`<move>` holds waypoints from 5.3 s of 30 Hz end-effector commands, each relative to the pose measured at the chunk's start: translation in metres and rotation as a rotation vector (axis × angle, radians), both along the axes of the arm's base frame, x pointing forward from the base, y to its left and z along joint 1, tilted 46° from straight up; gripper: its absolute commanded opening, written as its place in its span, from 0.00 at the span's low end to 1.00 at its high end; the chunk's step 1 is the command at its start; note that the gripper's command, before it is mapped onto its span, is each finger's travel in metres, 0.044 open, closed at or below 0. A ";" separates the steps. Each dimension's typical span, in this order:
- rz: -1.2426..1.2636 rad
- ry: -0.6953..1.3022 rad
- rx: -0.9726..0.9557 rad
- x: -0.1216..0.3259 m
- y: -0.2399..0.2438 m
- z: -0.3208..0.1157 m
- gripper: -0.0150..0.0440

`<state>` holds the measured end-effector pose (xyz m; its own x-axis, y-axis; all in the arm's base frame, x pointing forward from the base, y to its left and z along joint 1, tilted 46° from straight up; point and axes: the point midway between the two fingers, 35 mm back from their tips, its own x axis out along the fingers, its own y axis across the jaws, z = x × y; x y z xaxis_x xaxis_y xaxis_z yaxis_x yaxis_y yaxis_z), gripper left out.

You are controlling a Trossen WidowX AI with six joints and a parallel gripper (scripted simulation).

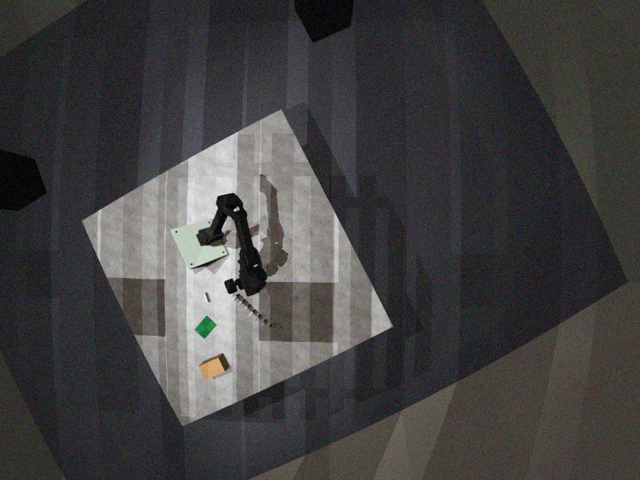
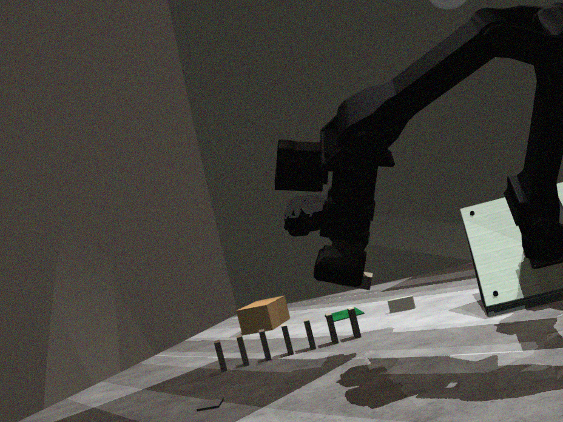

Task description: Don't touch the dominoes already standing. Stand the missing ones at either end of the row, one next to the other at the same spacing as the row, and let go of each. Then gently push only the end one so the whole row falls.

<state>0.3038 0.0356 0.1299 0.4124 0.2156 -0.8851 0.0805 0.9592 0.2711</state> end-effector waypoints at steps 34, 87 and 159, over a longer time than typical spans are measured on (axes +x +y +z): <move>-0.434 -0.672 0.069 -0.009 0.013 0.025 0.30; -0.649 -0.929 0.322 -0.029 0.027 0.027 0.30; -0.652 -0.925 0.335 -0.032 0.087 -0.039 0.88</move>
